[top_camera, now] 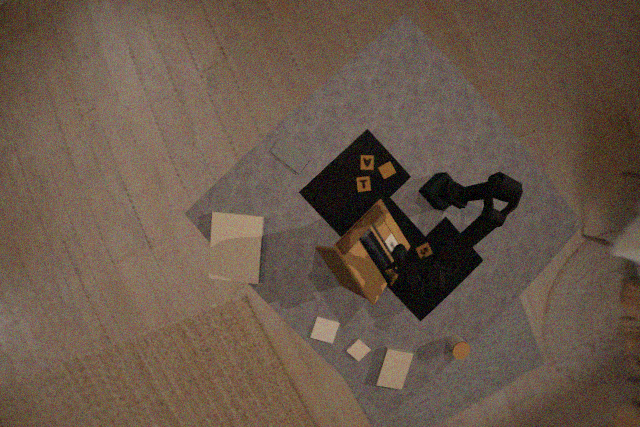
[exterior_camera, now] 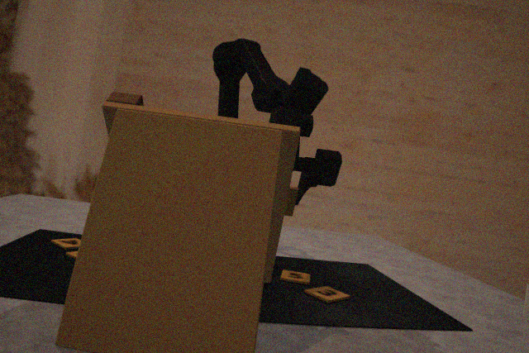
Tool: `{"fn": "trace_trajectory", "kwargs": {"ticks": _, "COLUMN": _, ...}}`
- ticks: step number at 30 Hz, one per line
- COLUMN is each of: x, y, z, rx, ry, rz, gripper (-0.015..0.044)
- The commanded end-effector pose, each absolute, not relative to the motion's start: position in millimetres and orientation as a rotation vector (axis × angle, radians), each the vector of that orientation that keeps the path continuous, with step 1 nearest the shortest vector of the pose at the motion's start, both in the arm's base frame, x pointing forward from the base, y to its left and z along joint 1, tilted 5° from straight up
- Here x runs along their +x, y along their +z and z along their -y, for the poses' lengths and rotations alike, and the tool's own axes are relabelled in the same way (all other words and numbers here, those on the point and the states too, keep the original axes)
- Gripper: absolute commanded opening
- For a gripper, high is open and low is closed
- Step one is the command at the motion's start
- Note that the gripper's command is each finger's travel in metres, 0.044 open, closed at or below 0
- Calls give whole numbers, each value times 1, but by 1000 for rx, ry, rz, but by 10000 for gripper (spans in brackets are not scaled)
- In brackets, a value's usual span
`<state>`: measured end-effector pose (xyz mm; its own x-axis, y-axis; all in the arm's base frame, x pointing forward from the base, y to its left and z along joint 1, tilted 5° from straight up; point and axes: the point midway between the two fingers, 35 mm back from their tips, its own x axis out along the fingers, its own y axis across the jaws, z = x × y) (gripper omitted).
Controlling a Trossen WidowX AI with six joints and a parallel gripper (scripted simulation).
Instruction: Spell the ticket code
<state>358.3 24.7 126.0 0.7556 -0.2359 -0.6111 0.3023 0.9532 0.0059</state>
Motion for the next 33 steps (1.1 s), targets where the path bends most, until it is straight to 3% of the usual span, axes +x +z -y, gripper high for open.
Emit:
{"fn": "trace_trajectory", "kwargs": {"ticks": 1, "x": 357, "y": 126, "z": -23, "rx": 105, "ry": -289, "rz": -652, "gripper": 0}}
{"fn": "trace_trajectory", "kwargs": {"ticks": 33, "x": 353, "y": 126, "z": -7, "rx": 103, "ry": -290, "rz": -652, "gripper": 0}}
